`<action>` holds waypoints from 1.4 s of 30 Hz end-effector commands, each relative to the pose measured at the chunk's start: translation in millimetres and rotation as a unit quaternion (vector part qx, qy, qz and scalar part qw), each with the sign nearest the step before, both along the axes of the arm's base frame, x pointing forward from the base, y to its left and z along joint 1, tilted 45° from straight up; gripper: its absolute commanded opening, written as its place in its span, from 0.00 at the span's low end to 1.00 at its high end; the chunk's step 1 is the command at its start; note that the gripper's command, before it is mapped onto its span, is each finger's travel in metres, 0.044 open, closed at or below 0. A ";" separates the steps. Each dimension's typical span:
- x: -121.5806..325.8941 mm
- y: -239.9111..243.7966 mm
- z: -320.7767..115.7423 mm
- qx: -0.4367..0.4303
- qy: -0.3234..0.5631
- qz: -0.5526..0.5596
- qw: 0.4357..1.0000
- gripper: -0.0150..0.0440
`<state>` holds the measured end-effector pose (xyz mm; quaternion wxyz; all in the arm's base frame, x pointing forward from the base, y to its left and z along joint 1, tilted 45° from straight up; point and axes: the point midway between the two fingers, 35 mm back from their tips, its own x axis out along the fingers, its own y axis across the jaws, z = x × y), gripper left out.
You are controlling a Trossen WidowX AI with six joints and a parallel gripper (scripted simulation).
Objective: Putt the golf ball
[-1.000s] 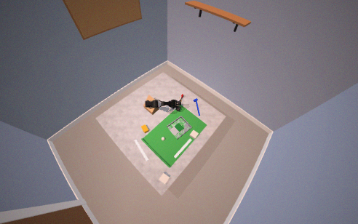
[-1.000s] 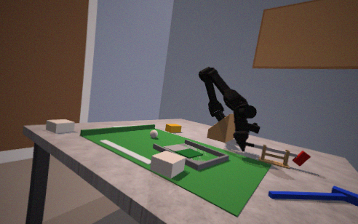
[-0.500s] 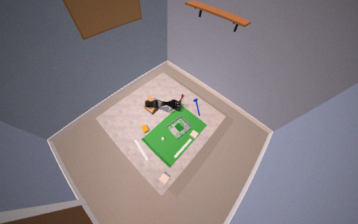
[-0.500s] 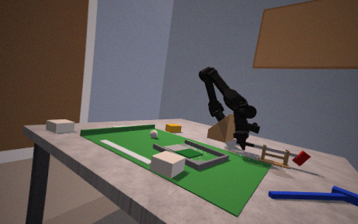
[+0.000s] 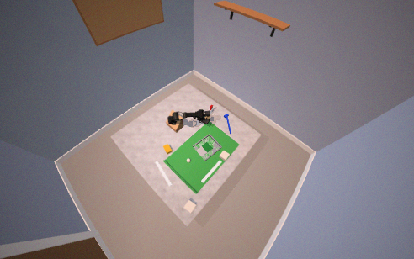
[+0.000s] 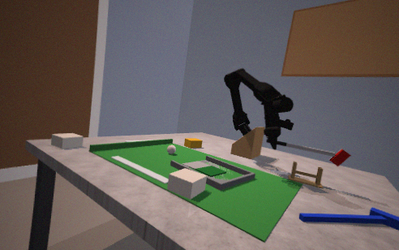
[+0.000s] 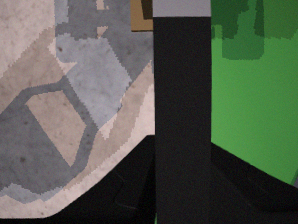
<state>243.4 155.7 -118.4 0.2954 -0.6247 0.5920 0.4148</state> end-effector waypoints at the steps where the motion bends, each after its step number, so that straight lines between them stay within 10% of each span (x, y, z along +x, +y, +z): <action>1: 1.4 14.1 13.9 0.008 -0.005 -0.004 1.000 0.25; 42: 57.6 -168.3 213.8 -0.027 -0.322 -0.428 0.844 0.25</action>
